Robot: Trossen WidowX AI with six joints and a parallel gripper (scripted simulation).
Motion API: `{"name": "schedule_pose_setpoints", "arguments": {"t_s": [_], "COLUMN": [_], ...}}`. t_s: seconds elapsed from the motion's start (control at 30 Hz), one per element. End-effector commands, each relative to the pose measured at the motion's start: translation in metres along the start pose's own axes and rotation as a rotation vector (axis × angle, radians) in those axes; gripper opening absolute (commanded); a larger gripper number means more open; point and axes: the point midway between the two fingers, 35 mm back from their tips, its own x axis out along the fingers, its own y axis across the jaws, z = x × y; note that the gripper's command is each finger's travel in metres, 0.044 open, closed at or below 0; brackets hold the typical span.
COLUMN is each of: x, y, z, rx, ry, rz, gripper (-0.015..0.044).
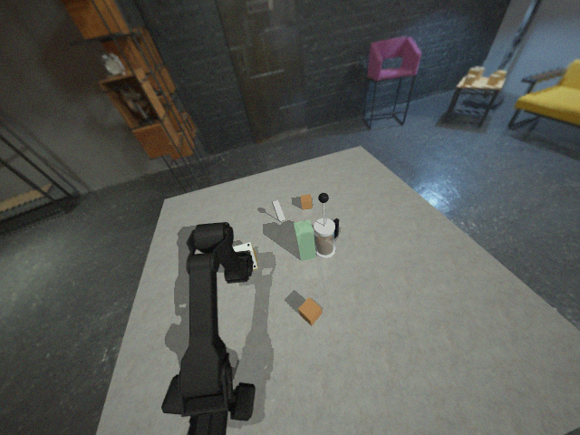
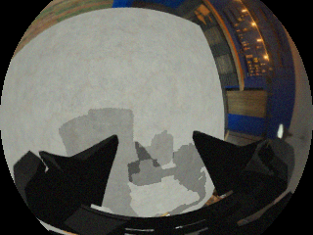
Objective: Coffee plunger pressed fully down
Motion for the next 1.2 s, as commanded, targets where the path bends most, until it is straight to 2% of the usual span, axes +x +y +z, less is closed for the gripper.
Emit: {"name": "schedule_pose_setpoints", "arguments": {"t_s": [0.0,0.3,0.57,0.87,1.17], "x": [-0.001,-0.032,-0.084,-0.167,-0.265], "y": [0.033,0.129,0.201,0.258,0.267], "z": [-0.005,-0.025,-0.063,-0.127,-0.198], "rx": [-0.059,-0.26,-0.46,-0.678,-0.884], "ry": [0.017,0.021,-0.001,-0.078,-0.226], "rz": [0.07,0.266,0.431,0.619,0.815], "gripper": [0.044,0.044,0.044,0.044,0.044]}}
